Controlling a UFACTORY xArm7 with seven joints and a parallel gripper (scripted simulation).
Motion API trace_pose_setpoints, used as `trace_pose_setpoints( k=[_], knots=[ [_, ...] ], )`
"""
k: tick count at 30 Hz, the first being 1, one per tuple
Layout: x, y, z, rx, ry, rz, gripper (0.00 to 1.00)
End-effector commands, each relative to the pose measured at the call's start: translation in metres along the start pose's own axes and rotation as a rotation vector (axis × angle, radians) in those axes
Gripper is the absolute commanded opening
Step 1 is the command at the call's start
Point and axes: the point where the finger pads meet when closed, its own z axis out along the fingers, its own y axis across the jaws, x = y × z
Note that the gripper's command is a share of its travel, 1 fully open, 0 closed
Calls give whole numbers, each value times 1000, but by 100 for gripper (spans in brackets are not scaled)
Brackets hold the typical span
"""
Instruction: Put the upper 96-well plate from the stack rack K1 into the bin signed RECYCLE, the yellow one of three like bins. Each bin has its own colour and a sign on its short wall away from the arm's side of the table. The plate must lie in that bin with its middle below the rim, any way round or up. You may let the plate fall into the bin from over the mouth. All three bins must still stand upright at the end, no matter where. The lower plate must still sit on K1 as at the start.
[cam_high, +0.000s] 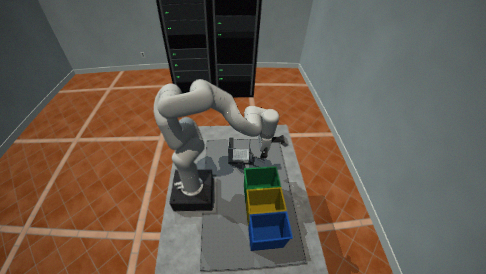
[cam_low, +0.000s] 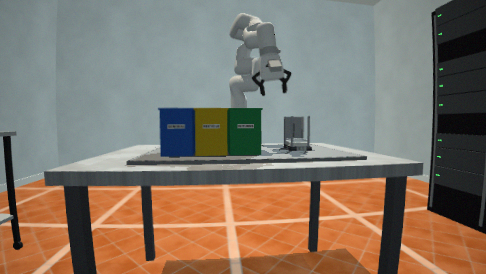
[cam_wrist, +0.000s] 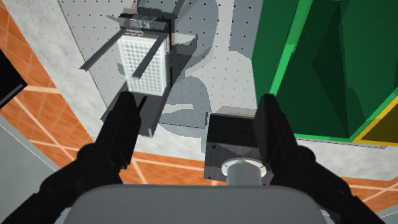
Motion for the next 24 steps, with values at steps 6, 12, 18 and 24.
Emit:
trace_pose_setpoints(
  k=[6, 12, 18, 24],
  knots=[
    [-16, -33, 2, -23, -5, 12, 100],
    [-30, -53, 5, -43, -9, 21, 100],
    [-39, -65, 6, -62, -9, 30, 100],
    [-57, -87, 9, -82, -7, 40, 100]
  ],
)
